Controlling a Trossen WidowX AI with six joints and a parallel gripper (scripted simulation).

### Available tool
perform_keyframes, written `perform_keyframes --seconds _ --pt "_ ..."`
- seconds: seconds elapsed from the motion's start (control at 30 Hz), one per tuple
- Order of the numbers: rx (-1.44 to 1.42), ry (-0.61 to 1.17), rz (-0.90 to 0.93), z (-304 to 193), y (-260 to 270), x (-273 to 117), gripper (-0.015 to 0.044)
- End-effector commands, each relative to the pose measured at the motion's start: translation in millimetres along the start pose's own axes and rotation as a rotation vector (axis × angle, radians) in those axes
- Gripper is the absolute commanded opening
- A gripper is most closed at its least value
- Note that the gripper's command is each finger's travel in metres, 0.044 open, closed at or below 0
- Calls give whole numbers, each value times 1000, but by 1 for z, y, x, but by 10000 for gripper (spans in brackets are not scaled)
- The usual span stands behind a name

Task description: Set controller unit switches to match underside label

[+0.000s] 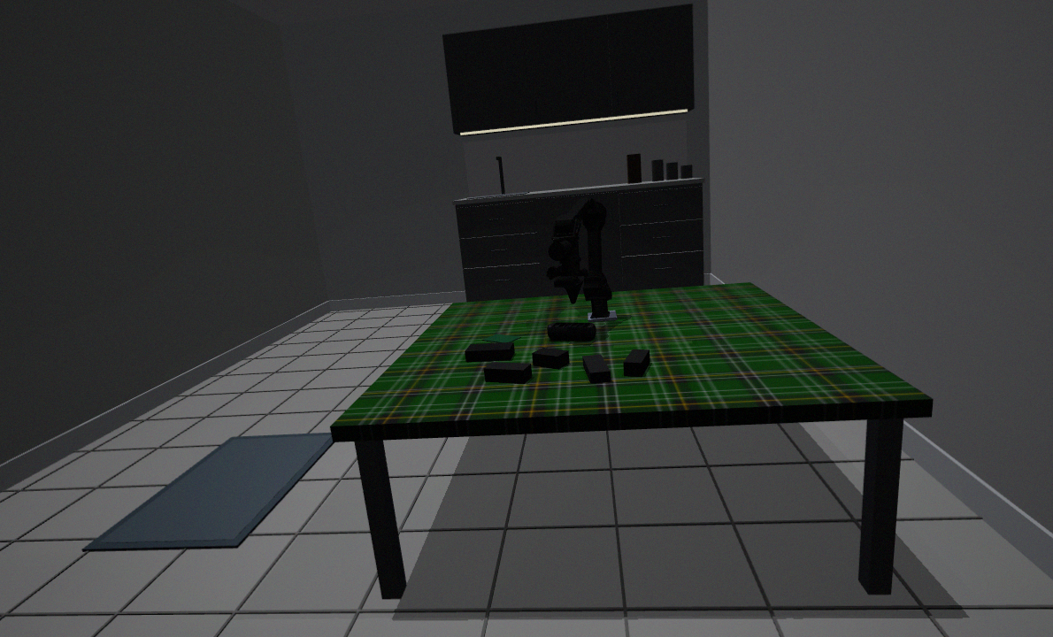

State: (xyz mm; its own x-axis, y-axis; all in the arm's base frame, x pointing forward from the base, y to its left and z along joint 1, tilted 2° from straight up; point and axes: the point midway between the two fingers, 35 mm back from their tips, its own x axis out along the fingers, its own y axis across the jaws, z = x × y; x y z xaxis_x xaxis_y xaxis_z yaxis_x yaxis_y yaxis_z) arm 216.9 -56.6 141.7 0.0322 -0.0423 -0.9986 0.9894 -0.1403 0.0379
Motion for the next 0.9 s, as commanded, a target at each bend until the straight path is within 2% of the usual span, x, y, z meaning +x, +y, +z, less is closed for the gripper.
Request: perform_keyframes --seconds 0.0,0.23,0.77,0.8,0.87 --pt "6 0 -1 0 0 0 0" --pt "6 0 -1 0 0 0 0" --pt "0 0 0 0 0 0 420" --pt "0 0 0 0 0 0 440" --pt "0 0 0 0 0 0 440"
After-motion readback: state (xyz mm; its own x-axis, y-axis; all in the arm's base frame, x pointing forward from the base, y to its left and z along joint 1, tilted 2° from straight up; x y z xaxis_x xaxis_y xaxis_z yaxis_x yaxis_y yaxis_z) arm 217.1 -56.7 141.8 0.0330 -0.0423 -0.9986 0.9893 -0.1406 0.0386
